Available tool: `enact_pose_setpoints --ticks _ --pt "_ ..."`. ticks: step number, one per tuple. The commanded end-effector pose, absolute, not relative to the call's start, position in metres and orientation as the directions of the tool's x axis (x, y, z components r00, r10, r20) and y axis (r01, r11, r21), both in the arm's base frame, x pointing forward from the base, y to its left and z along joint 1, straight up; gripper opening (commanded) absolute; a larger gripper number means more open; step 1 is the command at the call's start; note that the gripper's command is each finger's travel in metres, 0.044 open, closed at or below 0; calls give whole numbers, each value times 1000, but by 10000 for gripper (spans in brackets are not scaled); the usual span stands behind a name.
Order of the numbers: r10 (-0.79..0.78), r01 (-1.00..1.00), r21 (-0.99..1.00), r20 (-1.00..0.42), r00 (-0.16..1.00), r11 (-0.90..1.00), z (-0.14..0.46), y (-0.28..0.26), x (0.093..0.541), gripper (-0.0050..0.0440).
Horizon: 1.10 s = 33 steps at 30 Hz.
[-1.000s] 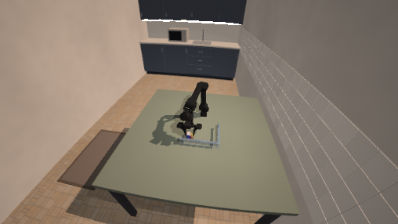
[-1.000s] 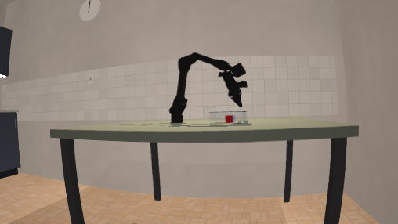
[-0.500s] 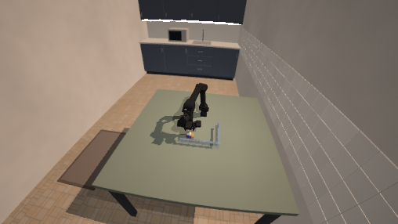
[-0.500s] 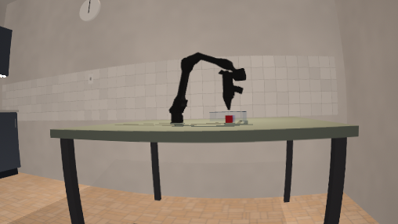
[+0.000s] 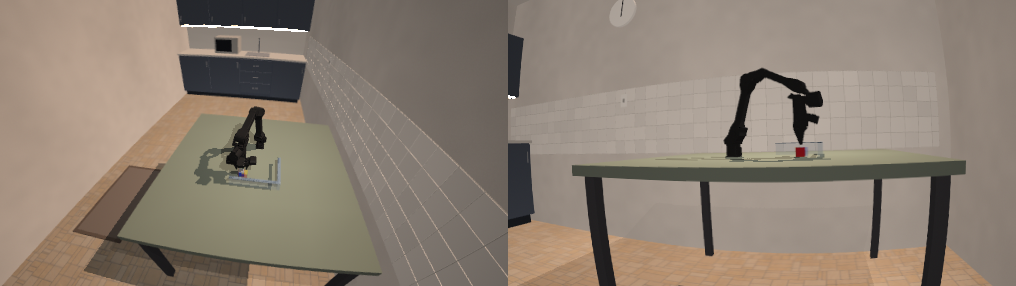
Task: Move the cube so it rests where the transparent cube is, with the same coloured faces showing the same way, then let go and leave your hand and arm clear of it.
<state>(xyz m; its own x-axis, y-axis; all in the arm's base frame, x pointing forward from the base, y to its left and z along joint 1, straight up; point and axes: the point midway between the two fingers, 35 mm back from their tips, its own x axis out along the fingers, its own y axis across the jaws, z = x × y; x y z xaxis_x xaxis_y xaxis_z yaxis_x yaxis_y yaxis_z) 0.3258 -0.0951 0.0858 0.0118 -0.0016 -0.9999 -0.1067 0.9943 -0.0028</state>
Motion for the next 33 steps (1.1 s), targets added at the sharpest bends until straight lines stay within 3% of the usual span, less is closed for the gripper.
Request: enact_pose_setpoints --ticks 1,26,27,33 --pt "-7 -111 -10 -1000 25 994 85 -96 327 280" --pt "-7 -111 -10 -1000 25 994 49 -96 326 280" --pt "-7 -111 -10 -1000 25 994 49 -96 326 256" --pt "-7 -111 -10 -1000 25 994 49 -96 326 229"
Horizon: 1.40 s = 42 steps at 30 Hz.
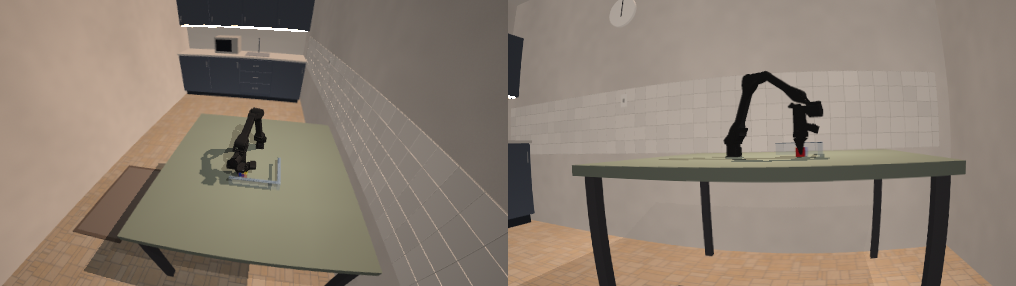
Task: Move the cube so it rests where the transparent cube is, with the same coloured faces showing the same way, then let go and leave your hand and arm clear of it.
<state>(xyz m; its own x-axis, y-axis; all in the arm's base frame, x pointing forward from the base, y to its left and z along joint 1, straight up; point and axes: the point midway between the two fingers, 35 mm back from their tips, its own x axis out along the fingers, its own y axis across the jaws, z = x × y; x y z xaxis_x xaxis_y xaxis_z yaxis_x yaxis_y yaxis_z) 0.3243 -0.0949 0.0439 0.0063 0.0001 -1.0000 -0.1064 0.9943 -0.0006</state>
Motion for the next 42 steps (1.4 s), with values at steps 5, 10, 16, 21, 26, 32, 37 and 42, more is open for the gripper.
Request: enact_pose_setpoints --ticks 5,10,16,21,26,32,37,42 --pt "-7 -111 -10 -1000 25 994 49 -96 326 196" --pt "-7 -111 -10 -1000 25 994 49 -96 326 163" --pt "-7 -111 -10 -1000 25 994 57 -96 328 67" --pt "-8 -111 -10 -1000 26 994 108 -97 333 0" --pt "-7 -111 -10 -1000 25 994 164 -96 327 0" --pt "-7 -111 -10 -1000 25 994 179 -95 323 0" --pt "-6 -88 -9 -1000 25 996 171 -83 315 0" --pt "-4 -33 -5 -1000 23 999 148 -55 289 0"
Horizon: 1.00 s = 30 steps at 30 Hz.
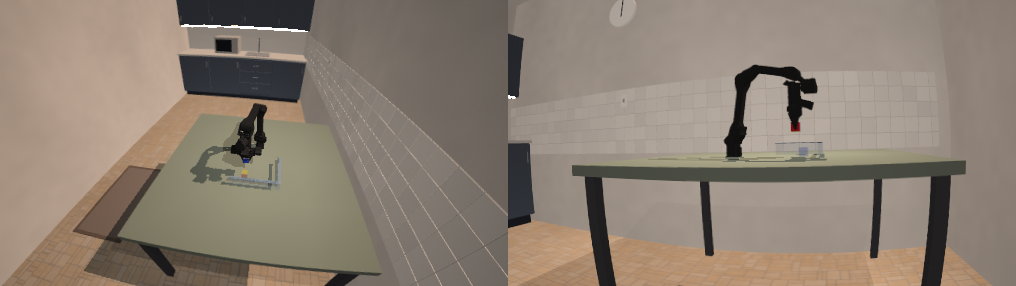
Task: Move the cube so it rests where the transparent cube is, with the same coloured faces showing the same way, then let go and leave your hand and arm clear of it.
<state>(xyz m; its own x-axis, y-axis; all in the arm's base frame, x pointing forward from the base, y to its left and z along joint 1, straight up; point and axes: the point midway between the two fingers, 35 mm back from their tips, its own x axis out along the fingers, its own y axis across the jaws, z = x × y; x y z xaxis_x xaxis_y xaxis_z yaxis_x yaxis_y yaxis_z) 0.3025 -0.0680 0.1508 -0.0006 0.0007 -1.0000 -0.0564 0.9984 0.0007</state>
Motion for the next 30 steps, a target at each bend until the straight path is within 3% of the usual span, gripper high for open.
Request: enact_pose_setpoints --ticks 1,30 --pt "-4 -23 -5 -1000 23 1000 143 -50 284 0" --pt "-3 0 -3 -1000 22 1000 132 -40 272 0"
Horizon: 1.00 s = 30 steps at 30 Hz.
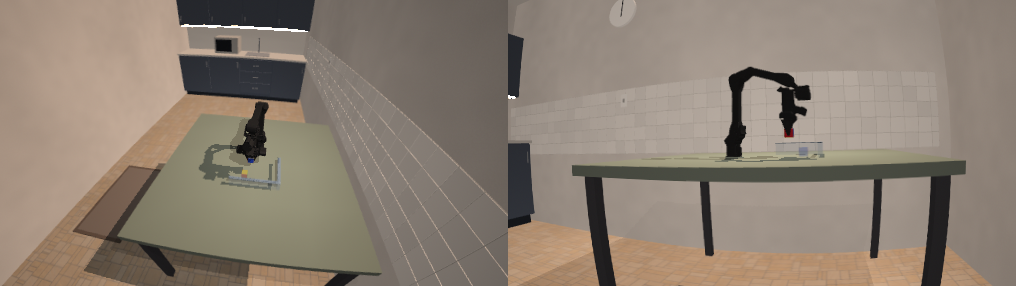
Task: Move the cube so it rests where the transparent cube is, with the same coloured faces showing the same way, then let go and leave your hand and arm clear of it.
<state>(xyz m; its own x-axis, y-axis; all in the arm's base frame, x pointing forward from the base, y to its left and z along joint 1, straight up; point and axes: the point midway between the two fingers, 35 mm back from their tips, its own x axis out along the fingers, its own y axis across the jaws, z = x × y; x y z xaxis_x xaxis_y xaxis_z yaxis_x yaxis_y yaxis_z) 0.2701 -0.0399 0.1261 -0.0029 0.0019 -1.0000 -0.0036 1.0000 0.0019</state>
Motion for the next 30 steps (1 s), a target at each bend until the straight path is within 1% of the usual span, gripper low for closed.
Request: enact_pose_setpoints --ticks 1,9,17,30 --pt "-3 0 -3 -1000 22 1000 132 -40 272 0" --pt "-3 0 -3 -1000 22 1000 127 -40 273 0" --pt "-3 0 -3 -1000 22 1000 65 -41 274 0" --pt "-3 0 -3 -1000 22 1000 57 -41 274 0"
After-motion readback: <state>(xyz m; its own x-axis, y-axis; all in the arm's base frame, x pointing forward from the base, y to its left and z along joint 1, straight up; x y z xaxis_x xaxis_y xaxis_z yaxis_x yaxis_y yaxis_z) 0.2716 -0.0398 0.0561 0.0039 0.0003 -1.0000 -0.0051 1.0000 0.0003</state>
